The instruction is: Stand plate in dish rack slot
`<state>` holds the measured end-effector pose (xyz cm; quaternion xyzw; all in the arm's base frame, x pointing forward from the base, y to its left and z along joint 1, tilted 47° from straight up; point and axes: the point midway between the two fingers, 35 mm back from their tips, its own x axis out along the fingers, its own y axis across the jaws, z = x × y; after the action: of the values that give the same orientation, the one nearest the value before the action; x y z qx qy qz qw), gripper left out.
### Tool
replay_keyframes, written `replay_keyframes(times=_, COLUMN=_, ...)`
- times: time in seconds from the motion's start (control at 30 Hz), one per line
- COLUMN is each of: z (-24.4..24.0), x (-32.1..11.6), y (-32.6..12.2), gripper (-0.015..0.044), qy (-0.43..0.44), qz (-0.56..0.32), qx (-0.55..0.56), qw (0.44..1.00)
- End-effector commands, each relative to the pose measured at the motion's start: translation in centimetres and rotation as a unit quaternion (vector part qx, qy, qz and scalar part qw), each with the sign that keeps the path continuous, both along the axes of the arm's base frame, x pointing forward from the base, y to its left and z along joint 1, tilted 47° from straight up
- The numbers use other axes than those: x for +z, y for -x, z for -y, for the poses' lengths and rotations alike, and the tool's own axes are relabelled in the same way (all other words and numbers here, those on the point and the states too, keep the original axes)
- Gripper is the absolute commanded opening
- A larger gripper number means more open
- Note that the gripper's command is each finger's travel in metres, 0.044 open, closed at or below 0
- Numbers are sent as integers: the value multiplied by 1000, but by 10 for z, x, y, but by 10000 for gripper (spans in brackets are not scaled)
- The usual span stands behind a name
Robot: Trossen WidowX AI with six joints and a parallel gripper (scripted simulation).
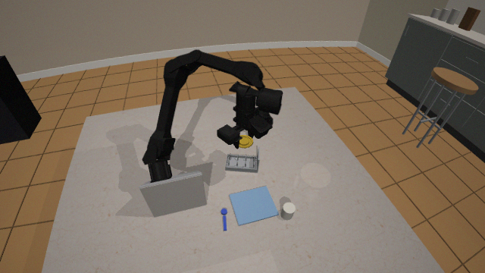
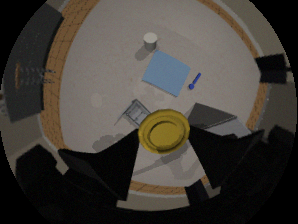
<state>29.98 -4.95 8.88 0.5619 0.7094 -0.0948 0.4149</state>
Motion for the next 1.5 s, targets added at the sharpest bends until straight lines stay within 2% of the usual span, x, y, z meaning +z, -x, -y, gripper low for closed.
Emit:
replay_keyframes(times=0.0, z=-12, x=10, y=8, gripper=0, qy=-2, qz=-43, qx=-40, qw=998)
replay_keyframes(times=0.33, z=-42, x=36, y=33, gripper=0, qy=4, qz=-164, qx=-156, qw=974)
replay_keyframes(times=0.73, z=-76, x=59, y=66, gripper=0, qy=0, qz=-302, qx=-281, qw=911)
replay_keyframes(times=0.93, z=-78, x=56, y=67, gripper=0, qy=9, qz=-299, qx=-278, qw=913)
replay_keyframes(times=1.47, z=-87, x=-15, y=64, gripper=0, qy=199, qz=-162, qx=-179, qw=950)
